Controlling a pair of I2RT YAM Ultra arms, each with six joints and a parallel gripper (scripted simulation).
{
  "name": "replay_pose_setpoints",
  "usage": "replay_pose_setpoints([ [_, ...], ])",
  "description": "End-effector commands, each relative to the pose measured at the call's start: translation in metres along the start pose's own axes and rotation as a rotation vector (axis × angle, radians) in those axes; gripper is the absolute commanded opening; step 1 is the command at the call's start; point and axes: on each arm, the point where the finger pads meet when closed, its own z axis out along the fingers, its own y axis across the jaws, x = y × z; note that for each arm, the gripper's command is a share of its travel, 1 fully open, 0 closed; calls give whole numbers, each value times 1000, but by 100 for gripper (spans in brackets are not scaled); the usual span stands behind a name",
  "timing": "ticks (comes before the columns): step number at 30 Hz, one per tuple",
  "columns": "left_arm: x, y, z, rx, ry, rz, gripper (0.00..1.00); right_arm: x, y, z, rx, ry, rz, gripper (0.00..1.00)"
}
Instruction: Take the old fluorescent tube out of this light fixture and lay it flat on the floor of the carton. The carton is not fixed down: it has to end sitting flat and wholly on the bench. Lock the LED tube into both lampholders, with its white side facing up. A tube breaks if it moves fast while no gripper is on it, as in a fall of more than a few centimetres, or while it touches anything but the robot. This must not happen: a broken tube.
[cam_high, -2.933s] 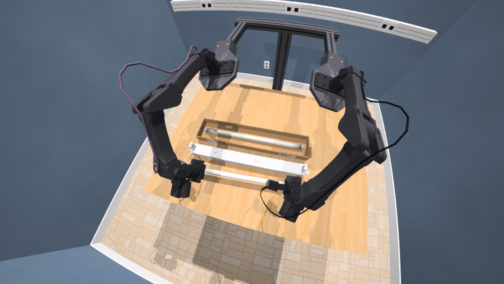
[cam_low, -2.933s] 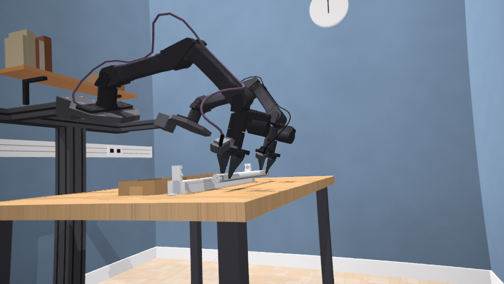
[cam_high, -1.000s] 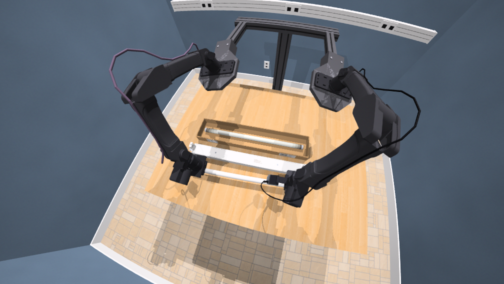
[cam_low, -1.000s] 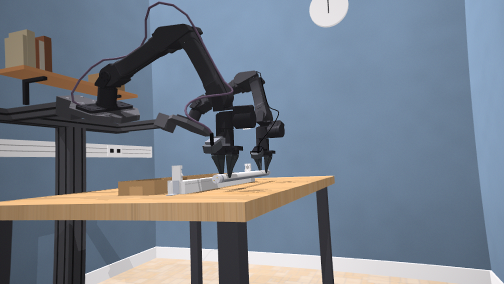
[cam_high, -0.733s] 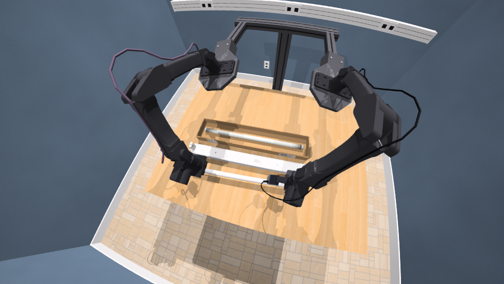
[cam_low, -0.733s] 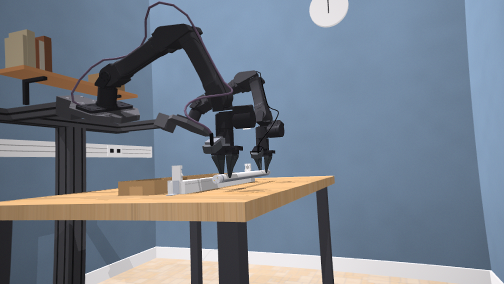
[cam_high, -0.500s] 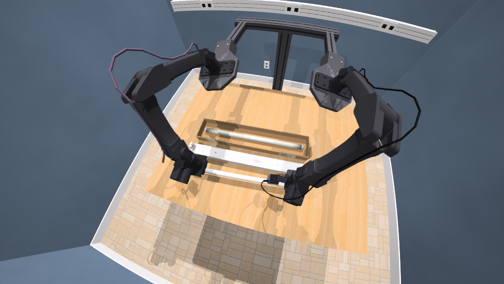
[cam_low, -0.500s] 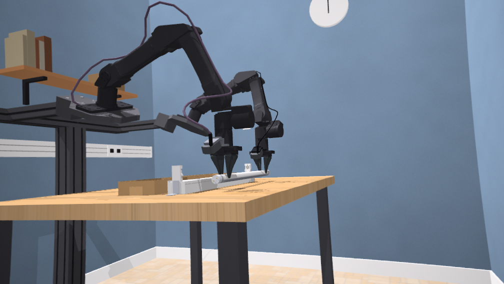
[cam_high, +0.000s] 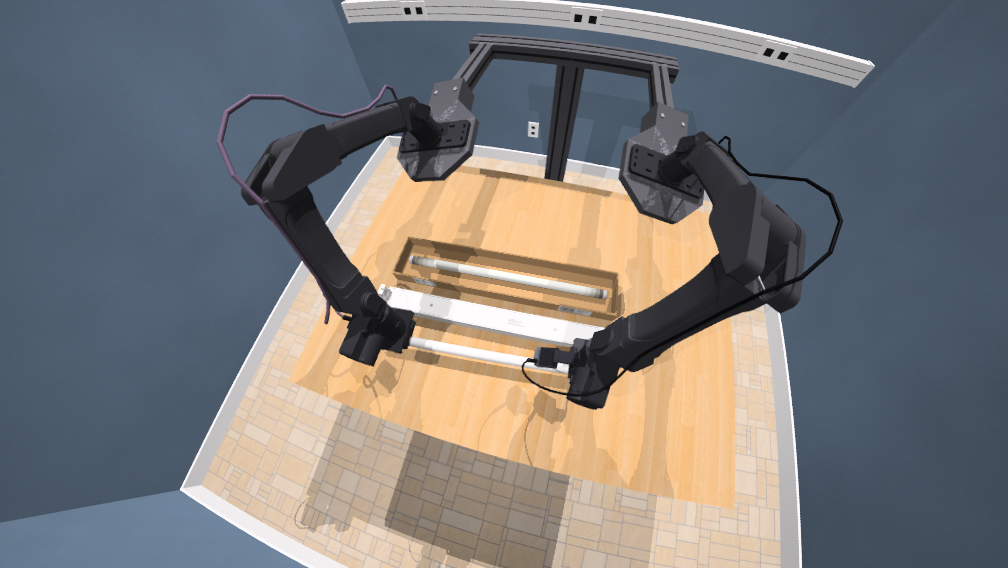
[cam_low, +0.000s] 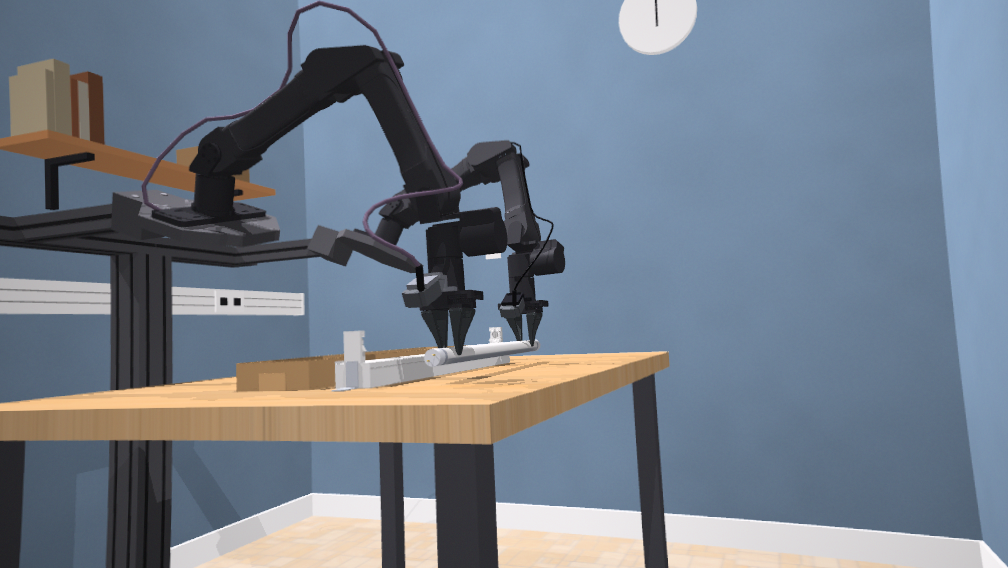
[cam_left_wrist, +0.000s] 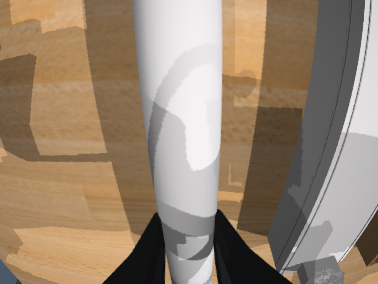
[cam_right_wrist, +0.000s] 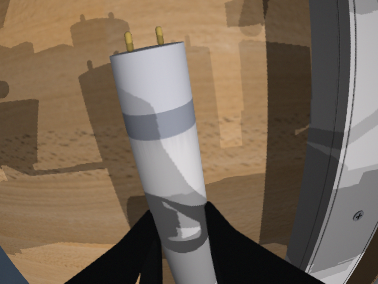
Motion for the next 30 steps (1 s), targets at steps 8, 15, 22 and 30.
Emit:
replay_pose_setpoints([
  [8,-7,8,-10,-61,-4,24,11,-8,13,-11,-68,-14,7,11],
  [15,-7,9,-10,-100,-5,21,11,-6,15,-12,-109,-9,5,11],
  [22,-3,7,-7,-112,0,16,11,-5,14,-13,-129,-12,1,11],
  [30,-7,9,-11,-165,-4,19,11,-6,15,-12,-176,-5,6,11],
])
